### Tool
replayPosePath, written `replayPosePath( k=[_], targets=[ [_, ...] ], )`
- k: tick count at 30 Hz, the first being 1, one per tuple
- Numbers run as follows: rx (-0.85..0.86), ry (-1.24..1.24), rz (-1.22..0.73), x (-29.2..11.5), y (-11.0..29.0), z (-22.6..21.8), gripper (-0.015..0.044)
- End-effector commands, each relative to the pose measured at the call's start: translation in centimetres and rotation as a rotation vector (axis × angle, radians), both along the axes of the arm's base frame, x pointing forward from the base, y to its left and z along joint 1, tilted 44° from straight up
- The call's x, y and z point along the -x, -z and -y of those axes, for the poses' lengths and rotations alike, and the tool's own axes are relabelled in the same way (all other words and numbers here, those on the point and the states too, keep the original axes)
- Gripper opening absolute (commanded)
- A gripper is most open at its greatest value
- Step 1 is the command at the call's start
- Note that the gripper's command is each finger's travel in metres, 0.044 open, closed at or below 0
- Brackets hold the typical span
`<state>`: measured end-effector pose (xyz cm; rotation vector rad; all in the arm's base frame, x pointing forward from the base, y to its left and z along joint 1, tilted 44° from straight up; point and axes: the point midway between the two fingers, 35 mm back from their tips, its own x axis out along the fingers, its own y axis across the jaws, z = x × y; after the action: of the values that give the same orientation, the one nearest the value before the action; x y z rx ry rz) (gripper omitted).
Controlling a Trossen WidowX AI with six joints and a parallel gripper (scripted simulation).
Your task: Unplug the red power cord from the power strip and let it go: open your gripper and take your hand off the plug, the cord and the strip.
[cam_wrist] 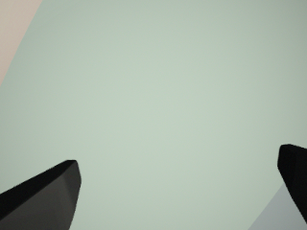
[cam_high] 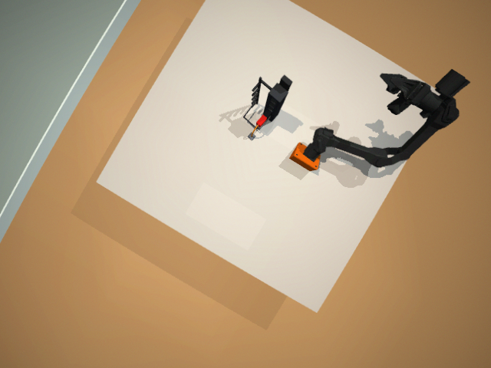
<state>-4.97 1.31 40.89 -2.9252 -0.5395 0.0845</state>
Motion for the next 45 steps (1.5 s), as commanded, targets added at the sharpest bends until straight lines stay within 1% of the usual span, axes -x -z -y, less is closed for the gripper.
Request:
replayPosePath(
  k=[1, 4, 9, 14, 20, 24, 29, 34, 40, 45],
  targets=[
    [-0.003, -0.001, -0.003, -0.1, 0.0, 0.0, 0.0374],
    [-0.046, -0.011, -0.044, -1.5, -0.6, -0.2, 0.0295],
    [-0.202, -0.041, -0.203, -6.7, -1.9, -1.4, 0.0164],
    [-0.341, -0.052, -0.359, -11.8, -2.3, -3.2, 0.0160],
    [-0.488, -0.044, -0.538, -17.3, -1.7, -5.9, 0.0160],
    [-0.609, -0.016, -0.694, -21.7, -0.2, -8.8, 0.0160],
    [-0.780, 0.065, -0.862, -26.2, 2.2, -12.3, 0.0160],
    [-0.937, 0.171, -1.010, -29.9, 5.4, -15.9, 0.0160],
    [-1.133, 0.364, -1.147, -33.1, 9.8, -19.3, 0.0160],
    [-1.042, 0.728, -1.208, -34.4, 18.1, -19.6, 0.0160]
  ],
)
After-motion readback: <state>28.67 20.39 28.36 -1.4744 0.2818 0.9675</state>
